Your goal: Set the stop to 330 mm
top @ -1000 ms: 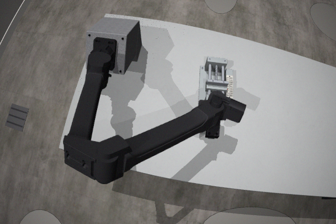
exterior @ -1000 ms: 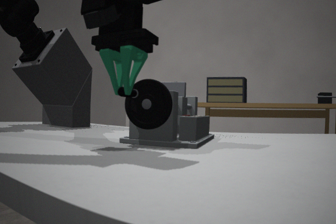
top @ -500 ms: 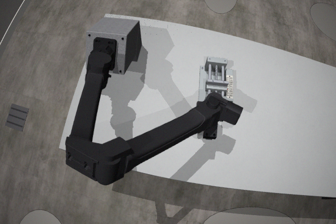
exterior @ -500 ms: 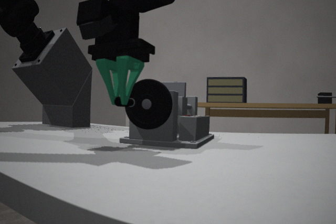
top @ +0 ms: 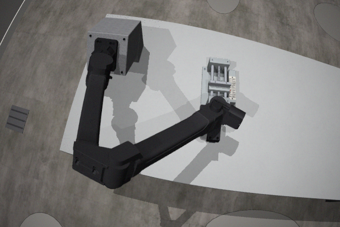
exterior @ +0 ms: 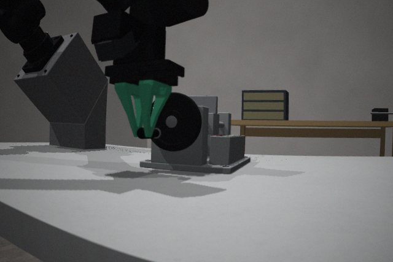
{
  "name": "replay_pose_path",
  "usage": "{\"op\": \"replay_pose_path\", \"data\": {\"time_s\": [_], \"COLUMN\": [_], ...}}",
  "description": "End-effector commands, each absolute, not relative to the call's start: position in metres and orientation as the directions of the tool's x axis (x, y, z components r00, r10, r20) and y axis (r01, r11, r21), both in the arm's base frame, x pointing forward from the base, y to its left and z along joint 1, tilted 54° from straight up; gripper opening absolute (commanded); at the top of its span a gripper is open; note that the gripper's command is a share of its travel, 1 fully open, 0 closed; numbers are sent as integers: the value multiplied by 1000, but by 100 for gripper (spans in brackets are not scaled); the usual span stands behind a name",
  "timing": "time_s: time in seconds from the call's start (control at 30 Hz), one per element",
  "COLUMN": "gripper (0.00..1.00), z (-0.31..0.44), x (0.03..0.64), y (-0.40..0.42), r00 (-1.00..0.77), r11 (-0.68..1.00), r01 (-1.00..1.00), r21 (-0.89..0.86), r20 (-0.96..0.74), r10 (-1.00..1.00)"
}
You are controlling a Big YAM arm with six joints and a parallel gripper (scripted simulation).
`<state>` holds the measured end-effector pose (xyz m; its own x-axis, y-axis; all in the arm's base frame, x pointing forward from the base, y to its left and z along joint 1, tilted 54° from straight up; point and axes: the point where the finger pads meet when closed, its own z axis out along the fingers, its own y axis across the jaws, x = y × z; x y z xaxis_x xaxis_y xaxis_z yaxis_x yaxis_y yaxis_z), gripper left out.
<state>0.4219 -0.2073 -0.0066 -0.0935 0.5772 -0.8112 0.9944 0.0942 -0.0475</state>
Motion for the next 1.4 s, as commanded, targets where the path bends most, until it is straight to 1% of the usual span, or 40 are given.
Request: {"op": "replay_pose_path", "data": {"time_s": [0.0, 0.47, 1.17, 1.37], "gripper": [6, 6, 6, 6], "z": [-19, -21, -23, -22], "x": [411, 437, 461, 470], "y": [-220, -225, -226, -211], "r00": [-109, -107, -81, -103], "r11": [75, 74, 64, 88], "r01": [994, 994, 996, 994], "r21": [-81, -79, -54, -64], "r20": [-807, -807, -810, -807], "r10": [580, 581, 581, 581]}}
